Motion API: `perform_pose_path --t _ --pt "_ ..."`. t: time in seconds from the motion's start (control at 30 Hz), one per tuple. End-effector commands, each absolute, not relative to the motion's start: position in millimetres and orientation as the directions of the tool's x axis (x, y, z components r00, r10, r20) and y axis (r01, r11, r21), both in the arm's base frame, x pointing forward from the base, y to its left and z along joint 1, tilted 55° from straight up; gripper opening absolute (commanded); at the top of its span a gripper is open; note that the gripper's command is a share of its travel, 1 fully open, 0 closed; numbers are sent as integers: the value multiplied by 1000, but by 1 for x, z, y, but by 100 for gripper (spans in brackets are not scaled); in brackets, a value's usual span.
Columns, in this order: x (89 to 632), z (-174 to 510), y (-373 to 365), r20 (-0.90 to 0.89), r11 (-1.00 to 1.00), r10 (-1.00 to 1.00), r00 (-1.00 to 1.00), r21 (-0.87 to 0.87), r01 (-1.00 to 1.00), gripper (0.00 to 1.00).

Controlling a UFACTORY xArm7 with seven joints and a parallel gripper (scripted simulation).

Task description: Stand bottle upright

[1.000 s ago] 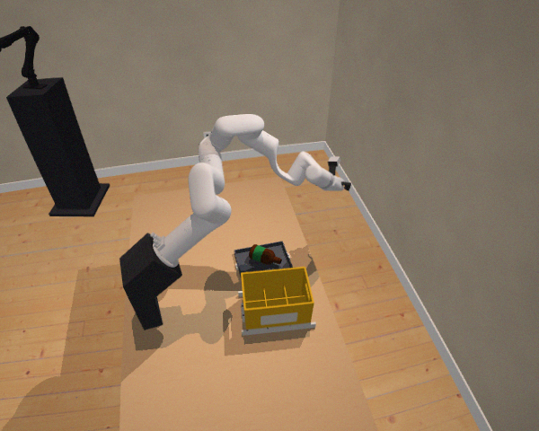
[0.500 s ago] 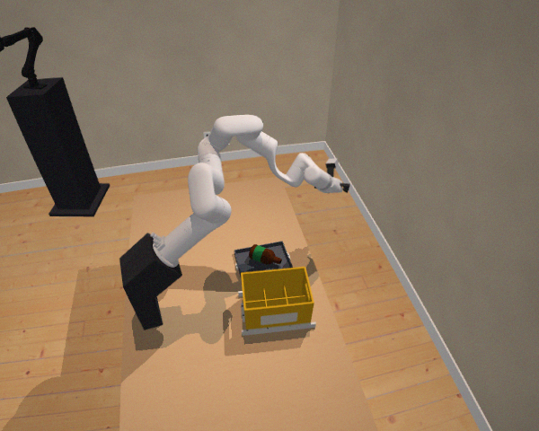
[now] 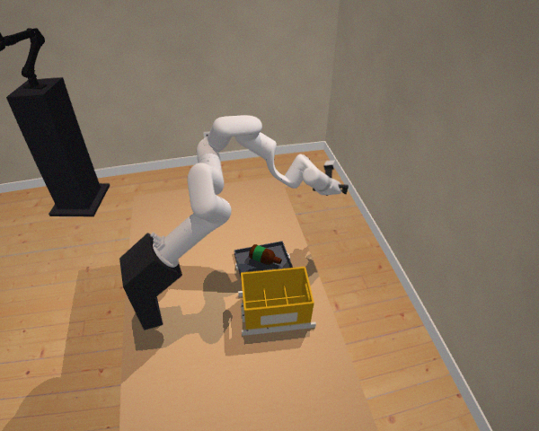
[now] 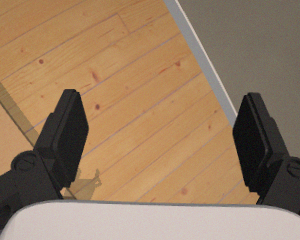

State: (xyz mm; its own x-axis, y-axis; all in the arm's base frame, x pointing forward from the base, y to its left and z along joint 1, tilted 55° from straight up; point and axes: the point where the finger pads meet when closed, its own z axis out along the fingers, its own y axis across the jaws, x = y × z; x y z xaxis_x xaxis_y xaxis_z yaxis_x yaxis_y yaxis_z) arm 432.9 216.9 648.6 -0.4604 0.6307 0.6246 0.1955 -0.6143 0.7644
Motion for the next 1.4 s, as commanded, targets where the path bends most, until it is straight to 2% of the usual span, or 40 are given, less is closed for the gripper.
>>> perform_pose_path --t 0.0,1.37 --pt "432 649 216 619 -611 635 -461 769 190 100" --pt "437 612 207 514 -501 746 -423 852 153 100"
